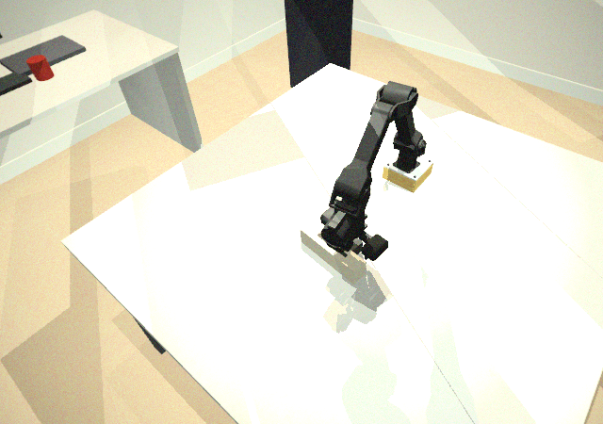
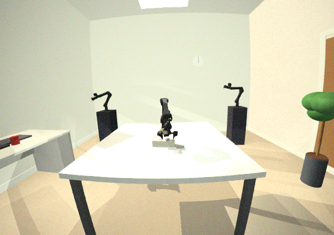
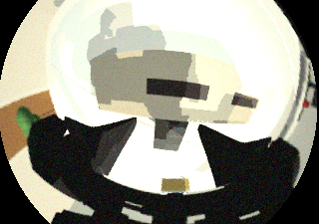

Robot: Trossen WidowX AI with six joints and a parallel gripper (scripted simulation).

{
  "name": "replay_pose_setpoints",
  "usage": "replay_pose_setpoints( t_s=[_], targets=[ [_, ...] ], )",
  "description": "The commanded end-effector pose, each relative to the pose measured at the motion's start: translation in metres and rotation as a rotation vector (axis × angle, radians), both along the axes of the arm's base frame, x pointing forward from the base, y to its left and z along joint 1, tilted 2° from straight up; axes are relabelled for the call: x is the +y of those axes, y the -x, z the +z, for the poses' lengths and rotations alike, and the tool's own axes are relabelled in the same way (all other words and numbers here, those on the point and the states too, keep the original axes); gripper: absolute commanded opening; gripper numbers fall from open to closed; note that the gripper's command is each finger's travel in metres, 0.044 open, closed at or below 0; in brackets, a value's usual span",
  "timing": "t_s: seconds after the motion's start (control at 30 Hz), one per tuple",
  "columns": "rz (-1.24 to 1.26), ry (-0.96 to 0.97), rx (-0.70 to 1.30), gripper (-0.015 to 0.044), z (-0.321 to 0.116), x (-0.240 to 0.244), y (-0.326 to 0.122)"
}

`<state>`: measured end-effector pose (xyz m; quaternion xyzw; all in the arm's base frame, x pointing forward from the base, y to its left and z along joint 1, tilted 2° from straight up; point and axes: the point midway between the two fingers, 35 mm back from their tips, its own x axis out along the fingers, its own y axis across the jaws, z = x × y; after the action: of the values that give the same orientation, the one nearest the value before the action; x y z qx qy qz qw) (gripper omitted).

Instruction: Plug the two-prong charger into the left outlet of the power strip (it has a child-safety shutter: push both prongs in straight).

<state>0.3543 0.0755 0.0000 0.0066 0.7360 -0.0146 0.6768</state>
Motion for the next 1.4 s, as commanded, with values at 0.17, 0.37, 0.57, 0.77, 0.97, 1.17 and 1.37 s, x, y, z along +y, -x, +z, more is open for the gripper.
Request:
replay_pose_setpoints(
  t_s=[0.17,0.37,0.57,0.77,0.97,1.17,1.37],
  targets=[
    [-0.002,0.001,-0.006,0.044,0.0,0.0,0.003],
    [-0.002,0.001,-0.009,0.044,0.0,0.0,0.004],
    [-0.002,0.001,-0.012,0.044,0.0,0.0,0.006],
    [-0.002,0.0,-0.015,0.044,-0.001,0.0,0.008],
    [-0.002,0.0,-0.017,0.044,-0.001,0.0,0.009],
    [-0.002,0.0,-0.016,0.044,0.0,0.001,0.015],
    [-0.002,0.0,-0.016,0.044,0.0,0.001,0.021]
  ],
)
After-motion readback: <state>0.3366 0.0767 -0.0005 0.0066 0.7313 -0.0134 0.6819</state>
